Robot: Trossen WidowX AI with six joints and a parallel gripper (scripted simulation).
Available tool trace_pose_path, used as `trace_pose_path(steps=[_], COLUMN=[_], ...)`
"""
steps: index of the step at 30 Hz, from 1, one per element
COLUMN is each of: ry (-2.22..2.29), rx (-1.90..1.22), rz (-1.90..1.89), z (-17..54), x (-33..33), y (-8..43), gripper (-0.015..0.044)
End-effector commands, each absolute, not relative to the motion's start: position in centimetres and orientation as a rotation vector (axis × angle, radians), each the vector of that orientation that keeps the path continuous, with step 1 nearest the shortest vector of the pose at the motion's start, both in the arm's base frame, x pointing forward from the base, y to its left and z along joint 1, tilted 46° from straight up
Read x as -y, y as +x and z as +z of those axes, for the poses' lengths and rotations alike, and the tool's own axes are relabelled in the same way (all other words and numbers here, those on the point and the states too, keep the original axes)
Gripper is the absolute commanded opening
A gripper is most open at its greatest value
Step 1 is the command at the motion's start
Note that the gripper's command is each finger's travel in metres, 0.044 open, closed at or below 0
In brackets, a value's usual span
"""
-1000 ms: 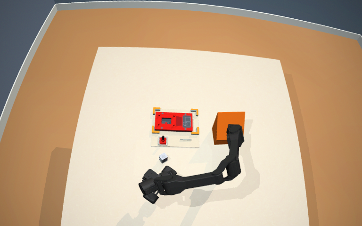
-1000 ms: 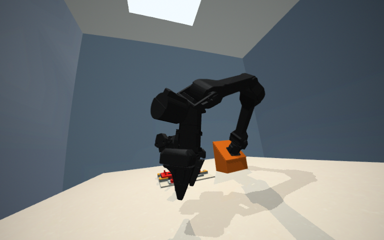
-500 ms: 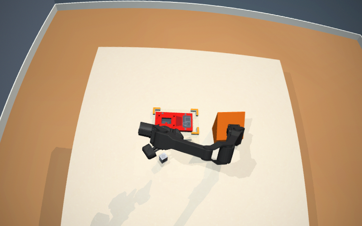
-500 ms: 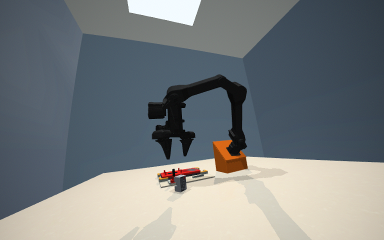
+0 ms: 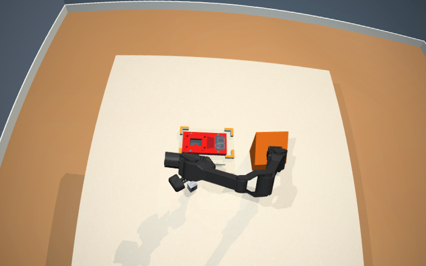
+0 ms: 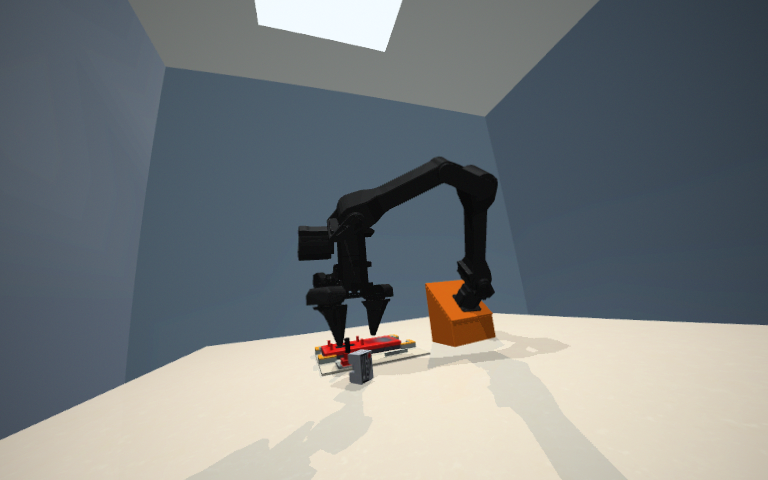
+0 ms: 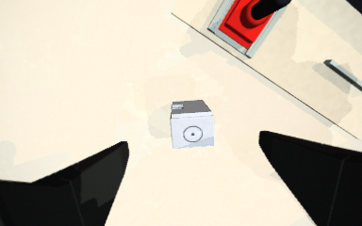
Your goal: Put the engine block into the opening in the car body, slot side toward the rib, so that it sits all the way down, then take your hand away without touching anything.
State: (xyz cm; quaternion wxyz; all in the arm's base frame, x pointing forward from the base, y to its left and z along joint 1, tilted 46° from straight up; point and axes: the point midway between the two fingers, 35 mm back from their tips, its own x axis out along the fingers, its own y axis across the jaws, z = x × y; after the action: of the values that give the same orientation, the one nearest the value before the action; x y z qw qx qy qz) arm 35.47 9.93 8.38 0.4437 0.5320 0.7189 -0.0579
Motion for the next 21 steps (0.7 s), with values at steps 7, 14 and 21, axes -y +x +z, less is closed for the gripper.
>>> trace_pose_path(steps=[7,14,21], ry=[1.322,1.322,1.322], rx=[-1.788,-1.788,-1.788], rz=[-0.145,-0.145,-0.144], z=[7.4,6.6,5.8], x=[-11.1,-11.8,-12.6], y=[35.4,35.3,35.3], gripper=[0.044,0.044,0.044])
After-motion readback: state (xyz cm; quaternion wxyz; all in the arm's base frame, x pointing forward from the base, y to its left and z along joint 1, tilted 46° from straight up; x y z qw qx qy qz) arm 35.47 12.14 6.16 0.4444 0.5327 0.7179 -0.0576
